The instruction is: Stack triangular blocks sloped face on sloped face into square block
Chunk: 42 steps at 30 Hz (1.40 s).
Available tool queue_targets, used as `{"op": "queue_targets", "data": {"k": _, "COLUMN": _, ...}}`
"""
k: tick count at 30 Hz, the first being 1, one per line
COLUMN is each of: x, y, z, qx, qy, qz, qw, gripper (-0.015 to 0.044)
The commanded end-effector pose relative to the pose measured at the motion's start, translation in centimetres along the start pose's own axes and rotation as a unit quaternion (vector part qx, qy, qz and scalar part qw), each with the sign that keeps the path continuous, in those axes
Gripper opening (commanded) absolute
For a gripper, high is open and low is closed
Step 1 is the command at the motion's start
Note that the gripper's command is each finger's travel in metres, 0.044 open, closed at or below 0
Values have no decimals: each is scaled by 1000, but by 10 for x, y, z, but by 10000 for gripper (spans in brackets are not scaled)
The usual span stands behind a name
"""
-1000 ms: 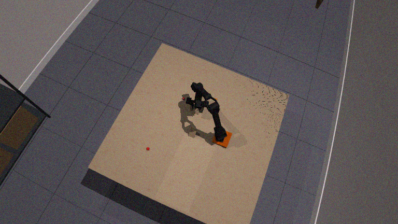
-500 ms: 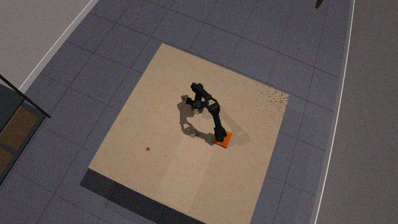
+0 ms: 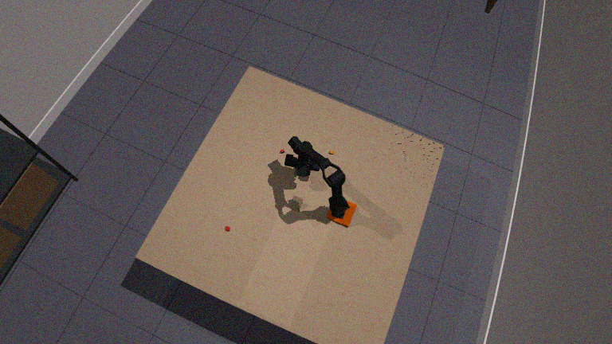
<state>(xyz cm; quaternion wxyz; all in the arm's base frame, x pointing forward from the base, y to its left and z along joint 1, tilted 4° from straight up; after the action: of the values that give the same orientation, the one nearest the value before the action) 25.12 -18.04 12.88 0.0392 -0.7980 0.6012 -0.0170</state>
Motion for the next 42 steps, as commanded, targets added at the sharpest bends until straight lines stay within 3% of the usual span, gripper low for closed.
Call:
{"op": "queue_targets", "data": {"k": 1, "x": -13, "y": -1, "z": -3, "qx": -7, "qy": 50, "qz": 2, "qw": 999, "gripper": 0}}
{"op": "queue_targets", "data": {"k": 16, "x": -64, "y": -10, "z": 1, "qx": -36, "qy": 238, "qz": 3, "qw": 971, "gripper": 0}}
{"op": "queue_targets", "data": {"k": 32, "x": -113, "y": -18, "z": 26, "qx": -67, "qy": 429, "qz": 3, "qw": 901, "gripper": 0}}
{"op": "queue_targets", "data": {"k": 33, "x": -105, "y": -18, "z": 20, "qx": -61, "qy": 396, "qz": 4, "qw": 916, "gripper": 26}}
{"op": "queue_targets", "data": {"k": 42, "x": -105, "y": -18, "z": 20, "qx": -61, "qy": 396, "qz": 4, "qw": 916, "gripper": 263}}
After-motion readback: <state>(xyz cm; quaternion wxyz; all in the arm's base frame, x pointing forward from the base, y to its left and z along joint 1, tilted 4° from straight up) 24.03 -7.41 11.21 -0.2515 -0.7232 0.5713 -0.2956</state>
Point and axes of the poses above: the point midway between the two fingers, 35 mm back from their tips, its own z axis out along the fingers, its own y axis across the jaws, x = y × z, the point moved 7 cm from there along -z, back along the fingers, and after that the axes turned 9 degrees about -z, right-handed, at the moved point
